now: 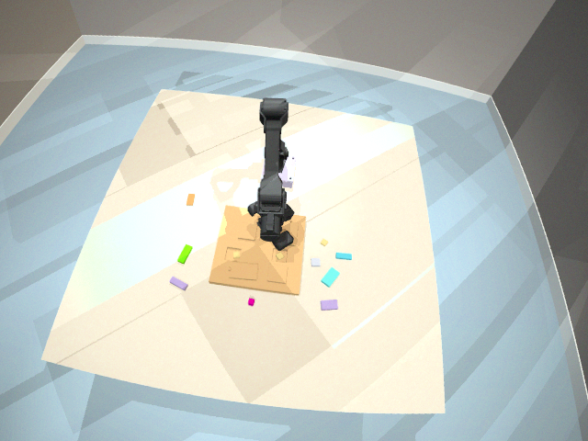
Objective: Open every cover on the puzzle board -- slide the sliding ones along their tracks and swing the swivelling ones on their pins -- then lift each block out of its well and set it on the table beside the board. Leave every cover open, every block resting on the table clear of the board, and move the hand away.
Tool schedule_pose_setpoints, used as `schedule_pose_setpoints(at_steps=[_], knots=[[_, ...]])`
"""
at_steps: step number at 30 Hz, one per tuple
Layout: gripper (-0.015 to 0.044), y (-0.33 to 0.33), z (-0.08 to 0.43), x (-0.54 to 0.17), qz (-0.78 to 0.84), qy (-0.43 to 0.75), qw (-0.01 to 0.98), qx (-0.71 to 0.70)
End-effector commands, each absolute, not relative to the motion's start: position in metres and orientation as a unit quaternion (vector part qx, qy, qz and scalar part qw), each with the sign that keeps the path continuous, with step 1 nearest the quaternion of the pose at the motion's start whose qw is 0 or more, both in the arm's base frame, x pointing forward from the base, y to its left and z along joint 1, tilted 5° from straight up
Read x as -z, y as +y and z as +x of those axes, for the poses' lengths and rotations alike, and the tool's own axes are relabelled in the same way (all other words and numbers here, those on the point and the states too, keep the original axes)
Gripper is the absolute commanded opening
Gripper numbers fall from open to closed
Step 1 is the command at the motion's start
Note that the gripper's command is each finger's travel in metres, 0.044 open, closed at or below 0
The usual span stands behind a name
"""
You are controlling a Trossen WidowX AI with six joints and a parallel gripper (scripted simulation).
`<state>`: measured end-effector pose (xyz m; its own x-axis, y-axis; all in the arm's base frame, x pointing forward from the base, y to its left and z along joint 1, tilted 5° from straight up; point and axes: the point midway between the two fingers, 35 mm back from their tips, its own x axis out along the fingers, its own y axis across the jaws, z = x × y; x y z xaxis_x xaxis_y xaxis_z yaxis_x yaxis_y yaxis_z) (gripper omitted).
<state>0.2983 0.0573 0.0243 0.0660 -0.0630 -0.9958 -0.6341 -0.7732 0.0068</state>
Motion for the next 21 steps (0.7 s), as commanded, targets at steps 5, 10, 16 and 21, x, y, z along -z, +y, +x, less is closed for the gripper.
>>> schedule_pose_setpoints(at_steps=[5,10,16,21], knots=[[0.0000,0.057,0.298,-0.026,-0.693,0.253,0.225,-0.636],[0.0000,0.055,0.297,-0.032,-0.693,0.253,0.225,-0.636],[0.0026,0.054,0.295,-0.031,-0.690,0.256,0.224,-0.639],[0.0144,0.055,0.295,-0.059,-0.691,0.254,0.224,-0.638]])
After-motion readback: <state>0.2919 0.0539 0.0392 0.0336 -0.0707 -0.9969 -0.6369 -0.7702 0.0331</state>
